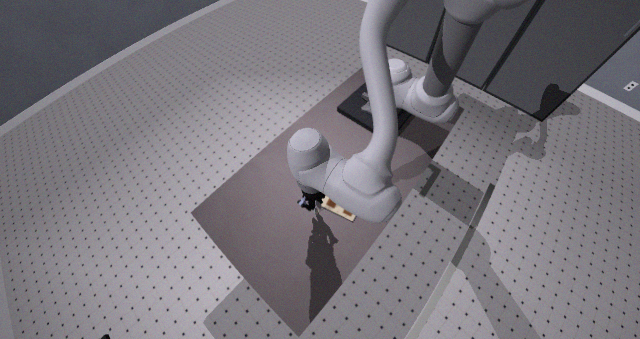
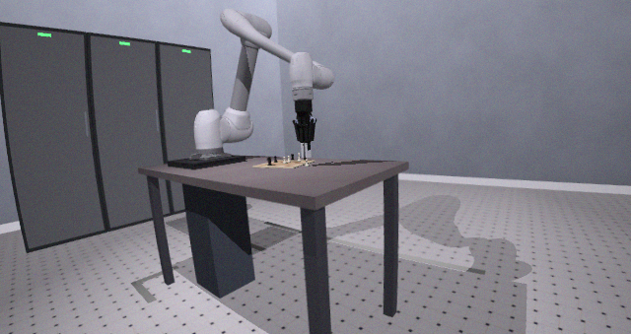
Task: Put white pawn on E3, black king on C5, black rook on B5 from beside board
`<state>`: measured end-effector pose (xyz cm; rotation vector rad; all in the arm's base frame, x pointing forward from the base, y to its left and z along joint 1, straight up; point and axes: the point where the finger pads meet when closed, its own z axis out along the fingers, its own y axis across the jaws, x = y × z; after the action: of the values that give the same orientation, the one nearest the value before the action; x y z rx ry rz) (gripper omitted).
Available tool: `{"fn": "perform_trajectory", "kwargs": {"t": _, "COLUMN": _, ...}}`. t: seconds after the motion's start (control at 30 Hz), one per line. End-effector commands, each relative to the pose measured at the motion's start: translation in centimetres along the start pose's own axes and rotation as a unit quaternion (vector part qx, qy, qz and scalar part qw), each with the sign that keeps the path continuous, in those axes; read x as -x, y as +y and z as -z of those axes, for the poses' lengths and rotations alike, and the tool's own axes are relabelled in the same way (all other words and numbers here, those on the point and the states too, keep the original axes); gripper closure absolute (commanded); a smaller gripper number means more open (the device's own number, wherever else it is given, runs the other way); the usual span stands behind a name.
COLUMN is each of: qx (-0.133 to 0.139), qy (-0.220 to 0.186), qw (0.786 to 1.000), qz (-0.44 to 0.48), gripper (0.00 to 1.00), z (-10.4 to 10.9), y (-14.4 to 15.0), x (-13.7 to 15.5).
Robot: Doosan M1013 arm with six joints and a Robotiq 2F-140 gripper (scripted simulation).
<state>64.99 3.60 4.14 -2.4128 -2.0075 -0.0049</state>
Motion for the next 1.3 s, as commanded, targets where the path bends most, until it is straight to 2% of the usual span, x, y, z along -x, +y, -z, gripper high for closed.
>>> {"fn": "perform_trajectory", "kwargs": {"t": 0.0, "qx": 0.000, "qy": 0.000, "qw": 1.000, "qz": 0.000, "gripper": 0.80, "z": -0.2, "y": 0.0, "x": 0.0}}
{"fn": "perform_trajectory", "kwargs": {"t": 0.63, "qx": 0.000, "qy": 0.000, "qw": 1.000, "qz": 0.000, "gripper": 0.80, "z": -3.0, "y": 0.0, "x": 0.0}}
{"fn": "perform_trajectory", "kwargs": {"t": 1.27, "qx": 0.000, "qy": 0.000, "qw": 1.000, "qz": 0.000, "gripper": 0.80, "z": -3.2, "y": 0.0, "x": 0.0}}
